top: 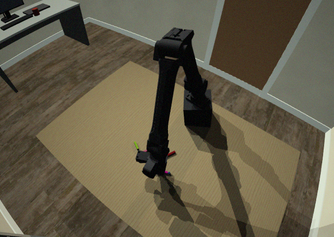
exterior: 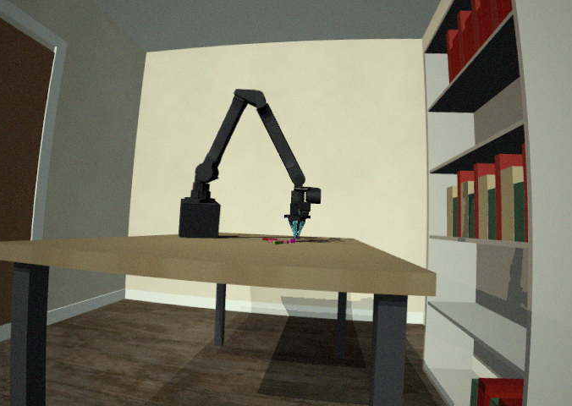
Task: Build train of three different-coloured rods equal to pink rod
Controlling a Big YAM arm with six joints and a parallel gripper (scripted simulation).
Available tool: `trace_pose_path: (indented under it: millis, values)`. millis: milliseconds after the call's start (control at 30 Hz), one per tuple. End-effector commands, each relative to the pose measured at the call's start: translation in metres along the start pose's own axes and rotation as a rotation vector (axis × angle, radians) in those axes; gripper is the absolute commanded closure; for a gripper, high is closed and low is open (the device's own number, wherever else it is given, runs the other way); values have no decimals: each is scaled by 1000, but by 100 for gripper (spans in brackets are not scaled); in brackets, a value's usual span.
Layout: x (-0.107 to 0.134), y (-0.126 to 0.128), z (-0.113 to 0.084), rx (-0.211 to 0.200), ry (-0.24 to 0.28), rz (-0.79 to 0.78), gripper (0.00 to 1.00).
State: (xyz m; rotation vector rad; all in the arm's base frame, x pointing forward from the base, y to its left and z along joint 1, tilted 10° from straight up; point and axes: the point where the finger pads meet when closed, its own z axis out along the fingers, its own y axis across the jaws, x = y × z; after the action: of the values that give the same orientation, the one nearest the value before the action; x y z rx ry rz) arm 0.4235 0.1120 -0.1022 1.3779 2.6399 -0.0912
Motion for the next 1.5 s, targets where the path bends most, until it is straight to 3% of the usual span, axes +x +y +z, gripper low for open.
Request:
trace_pose_path:
  millis: [0, 433, 733, 800, 833, 933, 1067, 1167, 1467]
  values:
    - [-6, 3, -5, -19, -7, 1, 96]
    - [-6, 3, -5, -19, -7, 1, 96]
    - [-6, 1, 8, -8, -3, 2, 96]
    - [-6, 1, 8, -8, -3, 2, 96]
    - [-10, 7, -3, -30, -10, 7, 96]
    - [-7, 5, 11, -14, -6, 2, 96]
    - [-8, 5, 13, -12, -5, 3, 96]
    - [-11, 12, 4, -38, -13, 8, 96]
    - [-10, 9, 5, -27, -10, 7, 96]
